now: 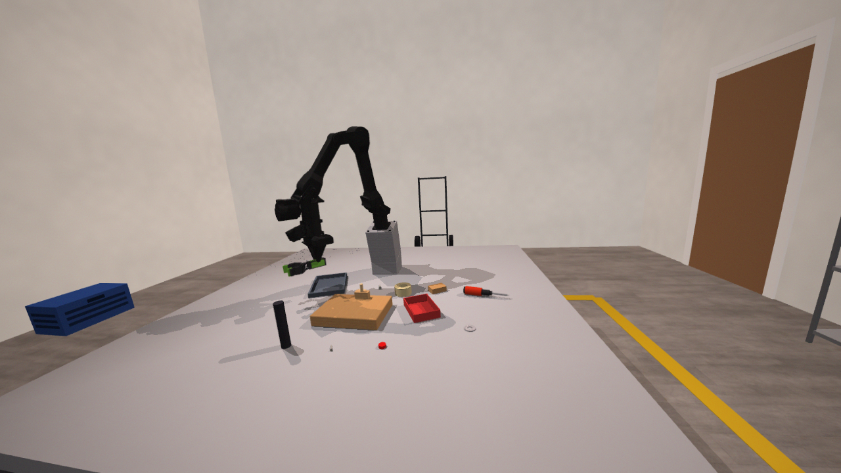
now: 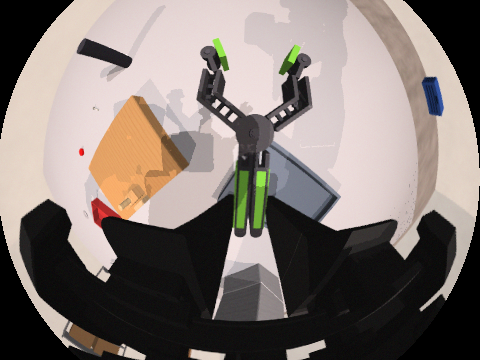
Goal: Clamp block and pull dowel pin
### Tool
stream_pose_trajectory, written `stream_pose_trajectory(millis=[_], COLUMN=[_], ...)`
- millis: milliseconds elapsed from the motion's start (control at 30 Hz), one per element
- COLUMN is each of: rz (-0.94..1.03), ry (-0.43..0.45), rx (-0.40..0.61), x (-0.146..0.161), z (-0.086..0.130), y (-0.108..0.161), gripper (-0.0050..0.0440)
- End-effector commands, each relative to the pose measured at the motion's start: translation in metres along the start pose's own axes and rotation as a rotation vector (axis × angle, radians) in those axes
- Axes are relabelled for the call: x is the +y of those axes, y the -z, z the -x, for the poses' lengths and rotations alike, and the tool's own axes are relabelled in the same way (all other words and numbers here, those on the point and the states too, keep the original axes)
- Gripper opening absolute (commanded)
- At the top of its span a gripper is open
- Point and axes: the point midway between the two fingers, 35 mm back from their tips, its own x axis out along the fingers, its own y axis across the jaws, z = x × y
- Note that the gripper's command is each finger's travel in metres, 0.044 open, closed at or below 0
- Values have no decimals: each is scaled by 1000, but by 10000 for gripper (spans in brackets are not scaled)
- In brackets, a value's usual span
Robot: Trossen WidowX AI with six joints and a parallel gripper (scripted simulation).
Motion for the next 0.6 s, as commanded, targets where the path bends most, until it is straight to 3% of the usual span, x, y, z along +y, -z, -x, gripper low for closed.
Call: stream_pose_trajectory(millis=[0,567], rz=[27,154], ry=[3,2], rx=[4,4], x=[0,3], z=[-1,-1], y=[0,-2], gripper=[0,0])
